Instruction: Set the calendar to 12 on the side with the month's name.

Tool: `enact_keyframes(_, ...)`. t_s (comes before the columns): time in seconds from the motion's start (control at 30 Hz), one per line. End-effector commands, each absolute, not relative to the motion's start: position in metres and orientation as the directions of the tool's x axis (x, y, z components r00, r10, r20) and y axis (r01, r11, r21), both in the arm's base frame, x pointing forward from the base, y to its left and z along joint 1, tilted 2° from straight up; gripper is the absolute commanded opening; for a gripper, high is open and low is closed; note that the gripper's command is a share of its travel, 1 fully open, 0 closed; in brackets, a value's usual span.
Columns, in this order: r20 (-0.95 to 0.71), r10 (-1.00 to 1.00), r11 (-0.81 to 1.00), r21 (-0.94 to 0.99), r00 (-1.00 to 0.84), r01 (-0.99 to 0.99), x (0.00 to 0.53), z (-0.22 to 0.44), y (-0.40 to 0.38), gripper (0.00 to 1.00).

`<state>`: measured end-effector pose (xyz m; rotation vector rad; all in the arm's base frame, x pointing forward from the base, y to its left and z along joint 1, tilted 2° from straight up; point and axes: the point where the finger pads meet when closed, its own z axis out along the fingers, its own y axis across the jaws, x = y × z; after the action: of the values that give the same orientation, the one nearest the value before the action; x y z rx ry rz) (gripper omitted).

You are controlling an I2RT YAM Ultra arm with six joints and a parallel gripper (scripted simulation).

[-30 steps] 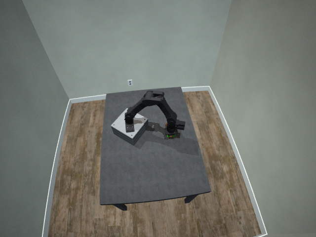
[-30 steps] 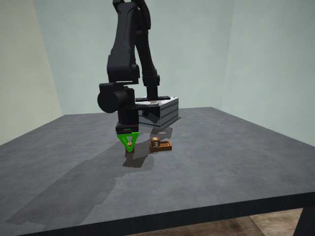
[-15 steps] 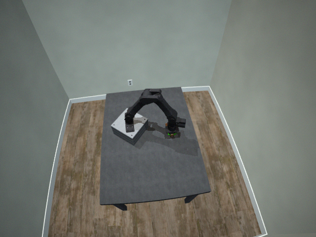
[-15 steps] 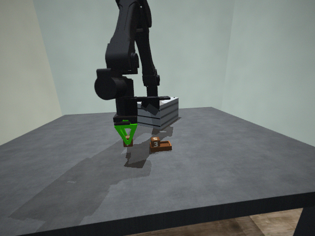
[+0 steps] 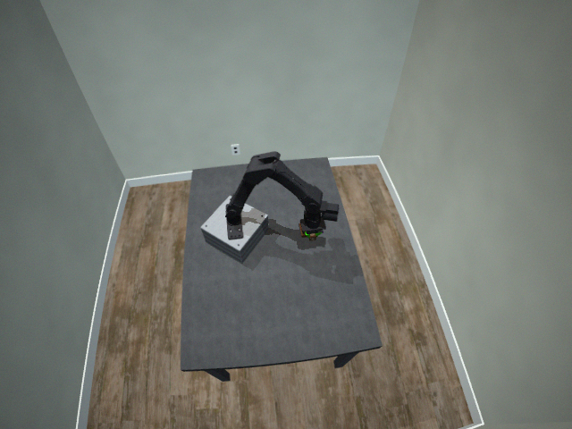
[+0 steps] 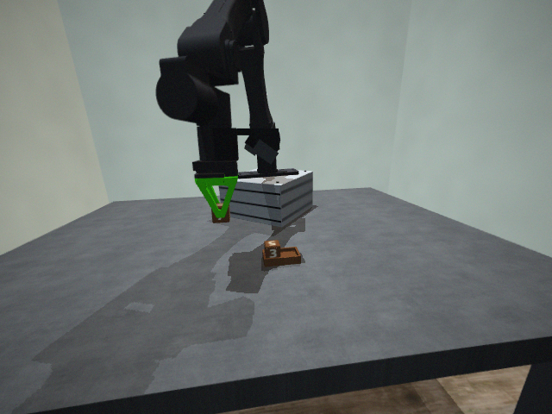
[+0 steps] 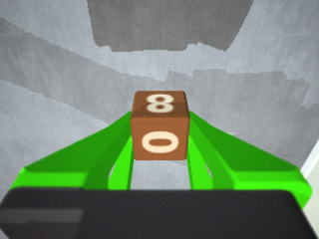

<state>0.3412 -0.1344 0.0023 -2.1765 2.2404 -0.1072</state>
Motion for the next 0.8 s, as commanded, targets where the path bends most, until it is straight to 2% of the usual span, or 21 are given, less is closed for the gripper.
enact_keyframes(0.0, 0.023, -0.999, 0.028, -0.034, -0.029, -0.999, 0.335, 0.005, -0.131, 0.26)
enact_keyframes(0.3, 0.022, -0.999, 0.029, -0.034, -0.029, -0.999, 0.335, 0.005, -0.126, 0.26)
enact_keyframes(0.47, 0.02, -0.999, 0.034, -0.034, -0.035, -0.999, 0.342, 0.01, -0.048, 0.26)
enact_keyframes(0.77, 0.018, -0.999, 0.037, -0.034, -0.038, -0.999, 0.338, 0.013, -0.006, 0.26)
